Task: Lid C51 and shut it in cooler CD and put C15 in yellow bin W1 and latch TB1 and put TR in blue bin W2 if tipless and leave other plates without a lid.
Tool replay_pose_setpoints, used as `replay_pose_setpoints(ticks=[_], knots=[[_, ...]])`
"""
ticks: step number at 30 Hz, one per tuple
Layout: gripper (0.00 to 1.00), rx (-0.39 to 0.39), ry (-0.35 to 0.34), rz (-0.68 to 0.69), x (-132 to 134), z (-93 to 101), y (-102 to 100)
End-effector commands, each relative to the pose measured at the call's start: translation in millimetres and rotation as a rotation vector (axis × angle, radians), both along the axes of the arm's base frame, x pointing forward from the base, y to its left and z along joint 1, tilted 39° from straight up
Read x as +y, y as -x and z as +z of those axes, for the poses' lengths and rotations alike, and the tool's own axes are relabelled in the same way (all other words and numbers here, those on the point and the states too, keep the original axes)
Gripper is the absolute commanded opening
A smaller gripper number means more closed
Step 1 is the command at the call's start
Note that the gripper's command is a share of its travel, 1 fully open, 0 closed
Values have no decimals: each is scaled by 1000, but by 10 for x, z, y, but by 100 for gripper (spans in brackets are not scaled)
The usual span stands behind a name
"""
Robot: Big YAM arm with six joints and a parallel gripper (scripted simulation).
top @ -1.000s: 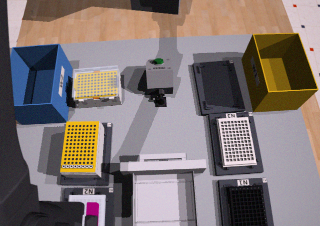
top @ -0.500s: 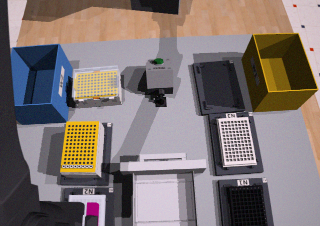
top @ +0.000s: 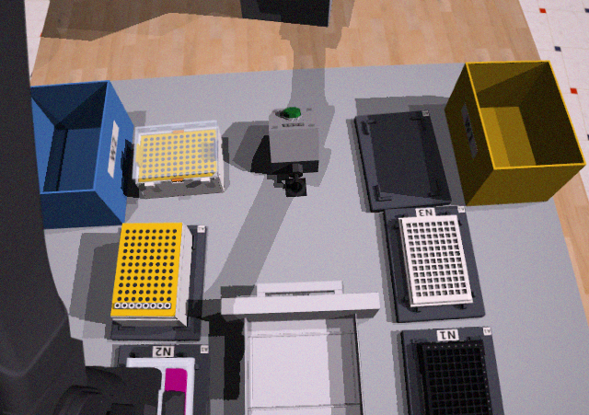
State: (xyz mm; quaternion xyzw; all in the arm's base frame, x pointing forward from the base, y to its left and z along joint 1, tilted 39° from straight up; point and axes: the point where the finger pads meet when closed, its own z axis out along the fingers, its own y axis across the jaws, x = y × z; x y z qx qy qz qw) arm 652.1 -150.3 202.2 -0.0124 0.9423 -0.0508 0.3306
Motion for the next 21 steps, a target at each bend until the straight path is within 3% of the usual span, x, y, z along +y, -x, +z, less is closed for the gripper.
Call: replay_pose_setpoints(ticks=[1, 12, 13, 16, 21], knots=[[100, -52, 17, 5, -30, 195, -182], [100, -51, 14, 8, -4, 97, -266], [100, -96, 25, 8, 10, 407, -227], [100, -51, 13, 8, 4, 53, -302], [100, -51, 12, 5, -14, -2, -341]])
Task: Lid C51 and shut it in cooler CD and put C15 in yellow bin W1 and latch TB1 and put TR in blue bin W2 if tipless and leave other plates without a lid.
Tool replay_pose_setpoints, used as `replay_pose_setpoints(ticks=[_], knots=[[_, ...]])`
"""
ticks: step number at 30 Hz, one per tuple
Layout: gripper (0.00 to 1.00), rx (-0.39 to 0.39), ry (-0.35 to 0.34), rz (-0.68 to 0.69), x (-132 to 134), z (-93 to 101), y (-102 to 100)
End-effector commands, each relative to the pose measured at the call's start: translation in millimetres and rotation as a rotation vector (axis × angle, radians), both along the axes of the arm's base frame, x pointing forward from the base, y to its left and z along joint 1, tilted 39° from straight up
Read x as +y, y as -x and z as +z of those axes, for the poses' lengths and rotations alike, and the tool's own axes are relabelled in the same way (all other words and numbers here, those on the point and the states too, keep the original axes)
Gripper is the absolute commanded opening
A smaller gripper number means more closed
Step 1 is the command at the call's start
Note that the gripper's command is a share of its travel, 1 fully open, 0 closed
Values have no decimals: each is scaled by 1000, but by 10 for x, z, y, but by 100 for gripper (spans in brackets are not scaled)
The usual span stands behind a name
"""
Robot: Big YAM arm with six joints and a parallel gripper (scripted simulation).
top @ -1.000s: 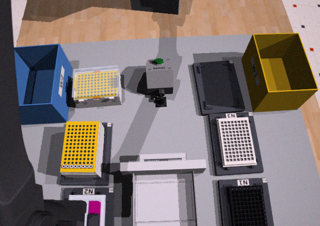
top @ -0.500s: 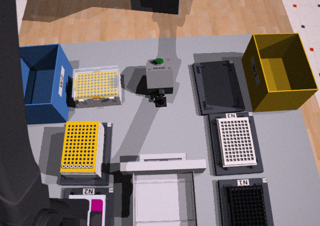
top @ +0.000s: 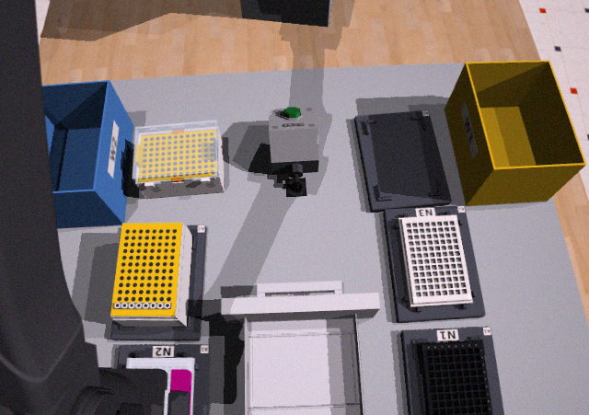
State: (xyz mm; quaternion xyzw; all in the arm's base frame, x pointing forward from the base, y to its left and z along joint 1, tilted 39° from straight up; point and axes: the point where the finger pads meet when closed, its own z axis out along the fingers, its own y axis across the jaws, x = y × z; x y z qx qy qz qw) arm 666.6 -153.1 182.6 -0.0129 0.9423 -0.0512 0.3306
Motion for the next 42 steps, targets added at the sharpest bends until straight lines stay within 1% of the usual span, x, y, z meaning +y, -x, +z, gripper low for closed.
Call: replay_pose_setpoints(ticks=[1, 8, 9, 10, 11, 12, 25, 26, 27, 28, 29, 42], knots=[[100, -49, 10, 4, 15, 181, -202], [100, -50, 9, 4, 18, 129, -248], [100, -89, 18, 0, 6, 412, -210], [100, -77, 15, 0, 1, 296, -242], [100, -57, 10, 0, -1, 142, -265], [100, -50, 8, 1, 1, 85, -279], [100, -50, 6, -1, -6, -35, -371], [100, -92, 15, -1, 3, 284, -340], [100, -80, 13, 0, 0, 163, -371], [100, -58, 8, 0, 0, -6, -393], [100, -49, 6, 0, -2, -78, -406], [100, -49, 5, 0, -12, -198, -497]])
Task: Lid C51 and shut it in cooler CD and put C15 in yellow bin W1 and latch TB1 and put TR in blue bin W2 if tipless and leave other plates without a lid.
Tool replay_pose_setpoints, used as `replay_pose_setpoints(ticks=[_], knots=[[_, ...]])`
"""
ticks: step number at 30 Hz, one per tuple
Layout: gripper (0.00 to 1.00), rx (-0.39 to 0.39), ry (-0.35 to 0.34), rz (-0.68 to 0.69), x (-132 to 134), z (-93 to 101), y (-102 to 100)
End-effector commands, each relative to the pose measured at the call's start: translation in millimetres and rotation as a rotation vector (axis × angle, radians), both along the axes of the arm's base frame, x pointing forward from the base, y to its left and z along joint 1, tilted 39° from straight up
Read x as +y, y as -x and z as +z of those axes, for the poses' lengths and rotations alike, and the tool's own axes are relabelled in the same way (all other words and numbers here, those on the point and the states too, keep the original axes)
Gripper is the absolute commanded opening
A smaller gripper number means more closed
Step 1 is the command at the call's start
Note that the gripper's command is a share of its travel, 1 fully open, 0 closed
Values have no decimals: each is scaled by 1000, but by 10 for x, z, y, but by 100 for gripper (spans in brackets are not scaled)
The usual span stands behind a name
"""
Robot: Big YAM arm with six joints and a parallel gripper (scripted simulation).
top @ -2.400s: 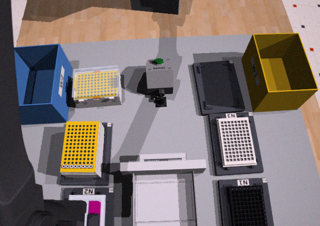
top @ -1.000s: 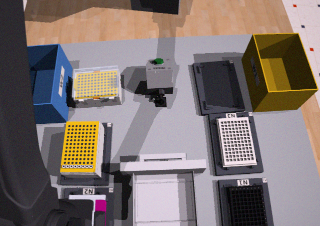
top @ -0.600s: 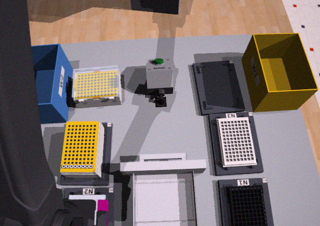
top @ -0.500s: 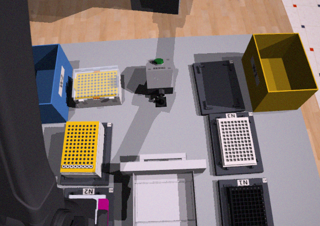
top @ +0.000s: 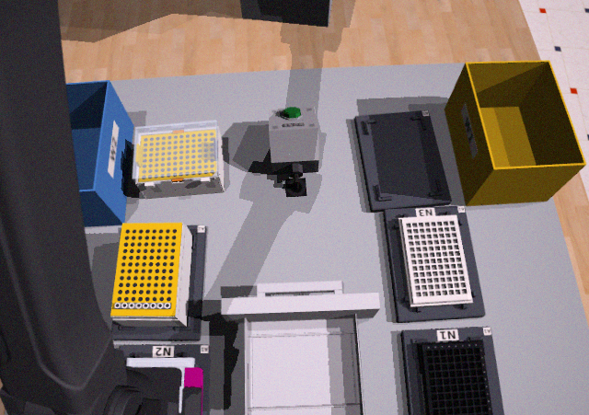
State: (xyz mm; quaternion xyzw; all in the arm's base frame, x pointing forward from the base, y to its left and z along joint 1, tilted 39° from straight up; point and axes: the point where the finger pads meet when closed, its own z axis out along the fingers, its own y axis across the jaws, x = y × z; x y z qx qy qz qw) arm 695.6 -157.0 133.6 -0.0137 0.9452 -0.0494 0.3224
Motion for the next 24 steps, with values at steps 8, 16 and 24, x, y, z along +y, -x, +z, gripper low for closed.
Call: replay_pose_setpoints(ticks=[8, 16, 24], knots=[[100, -62, 7, -2, 17, 200, -266], [100, -97, 15, -3, 8, 463, -251], [100, -83, 12, -3, 7, 361, -257]])
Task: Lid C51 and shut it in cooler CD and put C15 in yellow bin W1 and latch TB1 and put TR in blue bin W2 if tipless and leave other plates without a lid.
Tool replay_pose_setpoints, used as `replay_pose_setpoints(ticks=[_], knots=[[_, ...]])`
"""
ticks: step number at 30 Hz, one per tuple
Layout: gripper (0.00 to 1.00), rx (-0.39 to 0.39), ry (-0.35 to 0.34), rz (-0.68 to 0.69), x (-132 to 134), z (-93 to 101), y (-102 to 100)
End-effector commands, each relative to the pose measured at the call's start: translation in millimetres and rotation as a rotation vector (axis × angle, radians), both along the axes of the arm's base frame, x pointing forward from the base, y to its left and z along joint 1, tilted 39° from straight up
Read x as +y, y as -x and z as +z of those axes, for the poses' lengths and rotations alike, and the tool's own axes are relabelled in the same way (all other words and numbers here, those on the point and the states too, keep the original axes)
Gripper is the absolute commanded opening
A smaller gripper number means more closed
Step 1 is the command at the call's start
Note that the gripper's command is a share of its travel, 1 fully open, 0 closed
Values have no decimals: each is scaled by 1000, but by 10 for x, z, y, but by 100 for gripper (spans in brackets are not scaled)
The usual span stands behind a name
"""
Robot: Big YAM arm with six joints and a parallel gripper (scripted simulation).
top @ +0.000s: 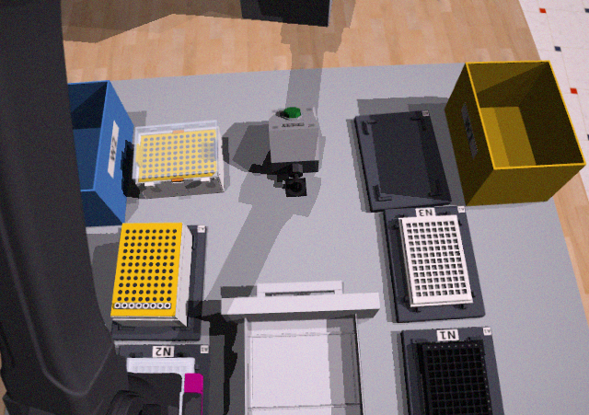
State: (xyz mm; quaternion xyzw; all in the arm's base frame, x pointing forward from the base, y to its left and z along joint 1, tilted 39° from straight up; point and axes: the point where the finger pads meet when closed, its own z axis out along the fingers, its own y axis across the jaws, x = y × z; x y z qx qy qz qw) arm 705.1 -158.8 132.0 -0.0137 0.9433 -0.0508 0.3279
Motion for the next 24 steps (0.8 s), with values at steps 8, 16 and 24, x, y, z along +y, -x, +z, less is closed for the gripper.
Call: replay_pose_setpoints(ticks=[8, 16, 24], knots=[[100, -71, 9, -3, 25, 378, -162], [100, -71, 9, -3, 25, 378, -162], [100, -52, 5, -3, 24, 202, -187]])
